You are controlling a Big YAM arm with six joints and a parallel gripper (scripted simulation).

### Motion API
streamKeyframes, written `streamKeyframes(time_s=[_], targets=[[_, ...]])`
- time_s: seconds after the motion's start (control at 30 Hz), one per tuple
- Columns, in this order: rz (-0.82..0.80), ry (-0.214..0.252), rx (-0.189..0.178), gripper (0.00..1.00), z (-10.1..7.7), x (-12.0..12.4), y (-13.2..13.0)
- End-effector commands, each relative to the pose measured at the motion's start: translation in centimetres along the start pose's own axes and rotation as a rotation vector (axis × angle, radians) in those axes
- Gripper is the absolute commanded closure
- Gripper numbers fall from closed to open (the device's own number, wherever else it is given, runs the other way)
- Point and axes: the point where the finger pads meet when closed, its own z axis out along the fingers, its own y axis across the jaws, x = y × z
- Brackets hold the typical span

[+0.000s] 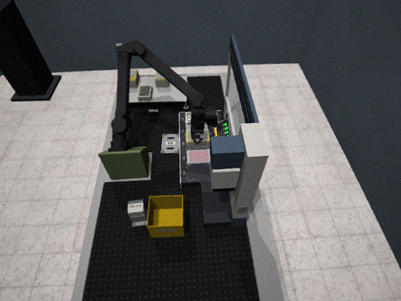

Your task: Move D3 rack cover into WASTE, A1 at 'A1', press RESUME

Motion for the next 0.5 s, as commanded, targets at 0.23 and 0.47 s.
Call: streamKeyframes(time_s=[0.23, 0.47], targets=[[-0.028, -0.063, 0.005, 1.00, -2.9, -2.2, 0.6], [-0.024, -0.058, 0.007, 1.00, -3.8, -2.2, 0.4]])
